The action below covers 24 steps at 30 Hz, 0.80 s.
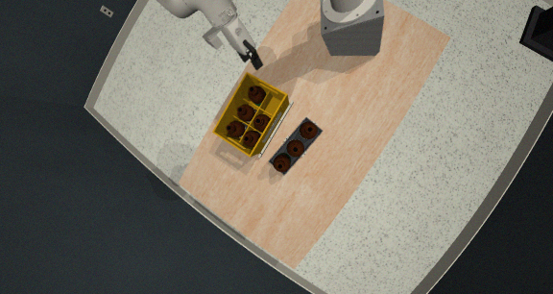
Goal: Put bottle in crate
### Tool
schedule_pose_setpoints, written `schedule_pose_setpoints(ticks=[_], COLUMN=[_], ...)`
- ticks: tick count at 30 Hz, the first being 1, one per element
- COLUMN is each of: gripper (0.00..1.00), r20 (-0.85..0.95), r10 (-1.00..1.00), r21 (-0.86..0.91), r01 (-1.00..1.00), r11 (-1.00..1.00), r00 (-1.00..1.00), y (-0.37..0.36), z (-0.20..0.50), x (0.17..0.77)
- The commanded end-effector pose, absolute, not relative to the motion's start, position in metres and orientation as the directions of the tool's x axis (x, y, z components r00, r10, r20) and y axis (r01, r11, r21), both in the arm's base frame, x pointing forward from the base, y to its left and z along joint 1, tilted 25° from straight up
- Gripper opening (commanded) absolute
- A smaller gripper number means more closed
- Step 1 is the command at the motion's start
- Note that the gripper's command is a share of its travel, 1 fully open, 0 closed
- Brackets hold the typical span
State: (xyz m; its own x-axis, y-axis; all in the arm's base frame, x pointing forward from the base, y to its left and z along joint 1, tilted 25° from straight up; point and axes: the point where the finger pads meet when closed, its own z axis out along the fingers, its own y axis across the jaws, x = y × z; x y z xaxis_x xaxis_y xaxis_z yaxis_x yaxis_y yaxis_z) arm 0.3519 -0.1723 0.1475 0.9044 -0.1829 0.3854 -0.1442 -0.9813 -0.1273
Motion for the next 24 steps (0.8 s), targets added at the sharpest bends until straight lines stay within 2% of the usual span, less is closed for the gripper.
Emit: schedule_pose_setpoints(ticks=[1, 19, 24], gripper=[1.0, 1.0, 1.0], r20=[0.386, 0.387, 0.397], r10=[-0.183, -0.183, -0.182], r21=[-0.127, -0.128, -0.141], r01=[-0.144, -0.144, -0.137], r11=[-0.981, -0.981, -0.981], r00=[0.904, 0.904, 0.9], y=[-0.172, -0.172, -0.163], z=[0.148, 0.149, 0.168], x=[0.352, 0.352, 0.354])
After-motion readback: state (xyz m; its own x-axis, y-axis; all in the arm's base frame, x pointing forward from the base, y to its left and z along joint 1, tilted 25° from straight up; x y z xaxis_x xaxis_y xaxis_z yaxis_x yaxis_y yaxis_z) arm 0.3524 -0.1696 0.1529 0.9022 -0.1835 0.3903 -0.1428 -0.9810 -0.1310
